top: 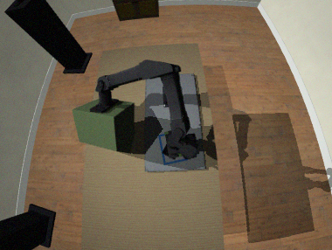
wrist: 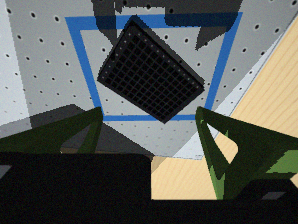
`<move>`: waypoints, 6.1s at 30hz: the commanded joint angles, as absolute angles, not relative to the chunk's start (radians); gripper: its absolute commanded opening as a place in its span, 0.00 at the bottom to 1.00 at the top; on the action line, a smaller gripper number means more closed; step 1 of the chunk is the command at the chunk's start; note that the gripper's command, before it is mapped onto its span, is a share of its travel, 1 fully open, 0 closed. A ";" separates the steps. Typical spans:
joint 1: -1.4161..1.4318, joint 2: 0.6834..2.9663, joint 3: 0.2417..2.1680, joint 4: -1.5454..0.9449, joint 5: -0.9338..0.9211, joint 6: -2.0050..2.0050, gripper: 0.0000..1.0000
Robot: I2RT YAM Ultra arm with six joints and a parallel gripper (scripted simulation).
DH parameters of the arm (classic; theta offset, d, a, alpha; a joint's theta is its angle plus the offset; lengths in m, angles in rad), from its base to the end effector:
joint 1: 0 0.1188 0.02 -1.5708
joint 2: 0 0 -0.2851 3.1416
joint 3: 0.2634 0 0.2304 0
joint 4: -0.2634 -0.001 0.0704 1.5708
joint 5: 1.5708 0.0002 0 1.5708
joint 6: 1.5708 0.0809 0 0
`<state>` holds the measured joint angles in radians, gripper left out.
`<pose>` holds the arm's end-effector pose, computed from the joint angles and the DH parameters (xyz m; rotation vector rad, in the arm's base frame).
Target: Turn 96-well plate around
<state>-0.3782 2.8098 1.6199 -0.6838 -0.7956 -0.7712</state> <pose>0.3840 -0.0893 -0.0937 -0.3583 2.6894 1.1796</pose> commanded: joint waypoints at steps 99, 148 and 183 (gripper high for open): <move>-0.405 2.798 1.625 -0.684 -0.796 1.236 1.00; -0.405 2.798 1.624 -0.683 -0.796 1.474 1.00; -0.387 2.811 1.617 -0.645 -0.801 1.498 1.00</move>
